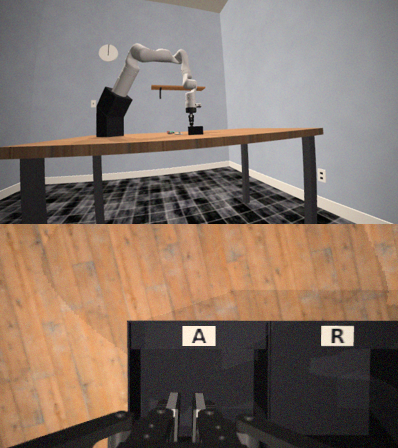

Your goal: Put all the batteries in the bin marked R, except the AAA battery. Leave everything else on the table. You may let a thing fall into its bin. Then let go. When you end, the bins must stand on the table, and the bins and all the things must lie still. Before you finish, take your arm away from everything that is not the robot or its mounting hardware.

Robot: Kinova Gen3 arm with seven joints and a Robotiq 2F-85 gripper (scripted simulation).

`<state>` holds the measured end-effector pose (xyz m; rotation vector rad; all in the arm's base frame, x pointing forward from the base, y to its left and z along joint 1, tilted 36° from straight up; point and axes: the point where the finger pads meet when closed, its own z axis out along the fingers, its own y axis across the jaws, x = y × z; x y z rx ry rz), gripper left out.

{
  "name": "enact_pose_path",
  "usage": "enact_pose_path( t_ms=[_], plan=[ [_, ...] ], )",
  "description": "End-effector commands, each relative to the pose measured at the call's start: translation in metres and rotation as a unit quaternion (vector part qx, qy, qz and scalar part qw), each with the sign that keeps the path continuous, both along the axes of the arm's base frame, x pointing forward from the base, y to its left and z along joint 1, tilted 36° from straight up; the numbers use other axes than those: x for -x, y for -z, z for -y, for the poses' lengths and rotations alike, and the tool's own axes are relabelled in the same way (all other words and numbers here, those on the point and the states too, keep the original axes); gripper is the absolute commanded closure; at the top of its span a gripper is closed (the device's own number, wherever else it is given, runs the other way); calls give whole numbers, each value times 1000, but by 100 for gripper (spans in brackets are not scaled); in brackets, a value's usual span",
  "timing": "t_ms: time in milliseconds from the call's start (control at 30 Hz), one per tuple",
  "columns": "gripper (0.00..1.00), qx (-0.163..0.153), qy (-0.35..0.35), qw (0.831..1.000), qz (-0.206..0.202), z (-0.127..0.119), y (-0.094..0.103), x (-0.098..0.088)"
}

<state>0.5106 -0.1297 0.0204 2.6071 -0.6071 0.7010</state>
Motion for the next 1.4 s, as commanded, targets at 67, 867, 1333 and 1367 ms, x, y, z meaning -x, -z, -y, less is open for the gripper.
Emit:
enact_pose_path(
  t_ms=[67, 867, 1333, 1367],
  plan=[
    [91, 0, 0, 1000, 1, 0, 0, 0],
    [91, 0, 0, 1000, 0, -11, -20, 9],
    [91, 0, 0, 1000, 0, -27, -48, 22],
    [91, 0, 0, 1000, 0, -27, -48, 22]
  ],
)
